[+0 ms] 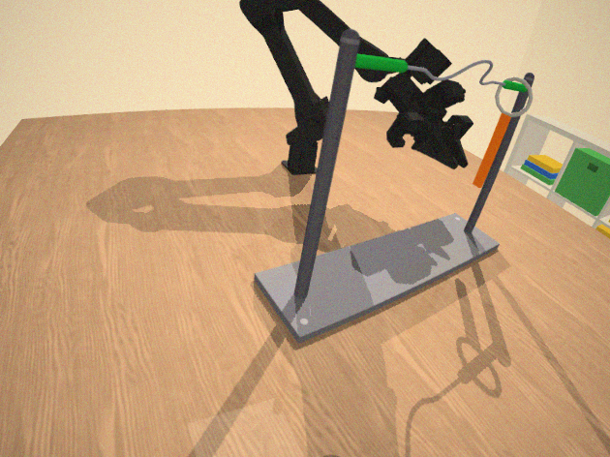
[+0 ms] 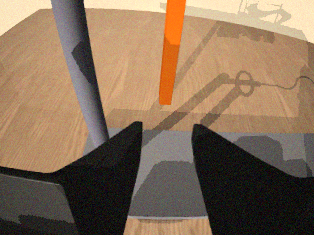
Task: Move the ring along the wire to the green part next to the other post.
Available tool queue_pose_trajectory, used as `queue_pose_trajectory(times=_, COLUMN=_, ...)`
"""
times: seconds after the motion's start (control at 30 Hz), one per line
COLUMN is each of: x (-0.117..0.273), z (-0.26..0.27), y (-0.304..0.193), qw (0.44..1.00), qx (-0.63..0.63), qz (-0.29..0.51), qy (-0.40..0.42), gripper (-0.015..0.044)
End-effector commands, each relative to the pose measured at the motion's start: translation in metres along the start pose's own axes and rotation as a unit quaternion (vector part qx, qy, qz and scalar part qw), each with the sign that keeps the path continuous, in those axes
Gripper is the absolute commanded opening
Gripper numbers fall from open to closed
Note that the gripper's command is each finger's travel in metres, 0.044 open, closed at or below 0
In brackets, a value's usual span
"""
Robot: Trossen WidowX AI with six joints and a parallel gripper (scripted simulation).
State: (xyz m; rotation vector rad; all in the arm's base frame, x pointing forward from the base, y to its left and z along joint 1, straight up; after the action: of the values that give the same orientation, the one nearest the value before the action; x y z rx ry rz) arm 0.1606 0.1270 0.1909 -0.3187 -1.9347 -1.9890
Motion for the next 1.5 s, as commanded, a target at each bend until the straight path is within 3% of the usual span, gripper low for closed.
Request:
queue_pose_trajectory(times=0.0, x=0.010, z=0.001, y=0.001, qw=1.000, qx=-0.004, qz=0.000, qy=-0.002, gripper=0.0160)
queue_pose_trajectory(times=0.37, x=0.045, z=-0.001, y=0.000, qw=1.000, qx=-0.004, qz=-0.001, qy=-0.003, gripper=0.0160)
queue_pose_trajectory(times=1.2, x=0.046, z=-0.001, y=0.000, qw=1.000, qx=-0.004, qz=-0.001, qy=-0.003, gripper=0.0160)
queue_pose_trajectory(times=1.47, x=0.090, z=-0.003, y=0.001, qw=1.000, qx=0.000, qz=-0.006, qy=0.001, gripper=0.0370)
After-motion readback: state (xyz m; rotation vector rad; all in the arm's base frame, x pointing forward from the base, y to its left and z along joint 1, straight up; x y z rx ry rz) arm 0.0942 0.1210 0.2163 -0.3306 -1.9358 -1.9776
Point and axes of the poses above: the point midway between the two fingers, 35 mm back from their tips, its own x axis back along the fingers, its own z axis across the jaws, y = z × x, the point moved 10 cm from there along x, back along the fingers, and after that the axes turned 3 degrees about -x, right-handed, at the moved point
